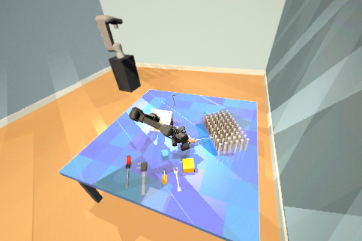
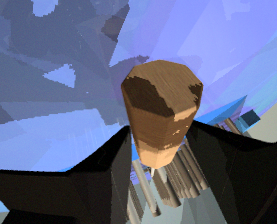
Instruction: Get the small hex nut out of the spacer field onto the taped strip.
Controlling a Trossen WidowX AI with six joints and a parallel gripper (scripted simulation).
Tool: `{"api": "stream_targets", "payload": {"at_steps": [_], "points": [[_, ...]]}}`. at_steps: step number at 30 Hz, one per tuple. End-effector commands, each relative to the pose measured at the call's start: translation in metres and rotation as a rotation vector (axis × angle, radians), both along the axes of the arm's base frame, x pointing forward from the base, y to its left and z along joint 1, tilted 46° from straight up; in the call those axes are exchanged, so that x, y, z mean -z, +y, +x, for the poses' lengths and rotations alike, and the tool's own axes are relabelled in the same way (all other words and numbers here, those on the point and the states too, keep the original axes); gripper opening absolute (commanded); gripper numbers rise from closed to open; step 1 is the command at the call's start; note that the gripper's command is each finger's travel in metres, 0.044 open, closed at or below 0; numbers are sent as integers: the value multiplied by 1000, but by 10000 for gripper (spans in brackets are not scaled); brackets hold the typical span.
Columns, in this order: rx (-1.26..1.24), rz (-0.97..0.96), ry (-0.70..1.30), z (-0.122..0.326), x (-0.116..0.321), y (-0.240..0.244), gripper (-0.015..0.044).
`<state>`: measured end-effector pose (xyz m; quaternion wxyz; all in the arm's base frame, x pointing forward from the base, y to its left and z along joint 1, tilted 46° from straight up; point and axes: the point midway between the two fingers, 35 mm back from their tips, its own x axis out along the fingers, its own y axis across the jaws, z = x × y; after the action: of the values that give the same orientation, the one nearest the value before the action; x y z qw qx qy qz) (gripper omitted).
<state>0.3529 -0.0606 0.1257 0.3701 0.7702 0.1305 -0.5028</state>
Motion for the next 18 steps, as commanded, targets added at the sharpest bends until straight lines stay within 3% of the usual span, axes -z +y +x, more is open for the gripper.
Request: {"api": "stream_targets", "payload": {"at_steps": [1,18], "points": [[1,2,-6,4,0,2,0],[1,2,-7,15,3,8,0]]}}
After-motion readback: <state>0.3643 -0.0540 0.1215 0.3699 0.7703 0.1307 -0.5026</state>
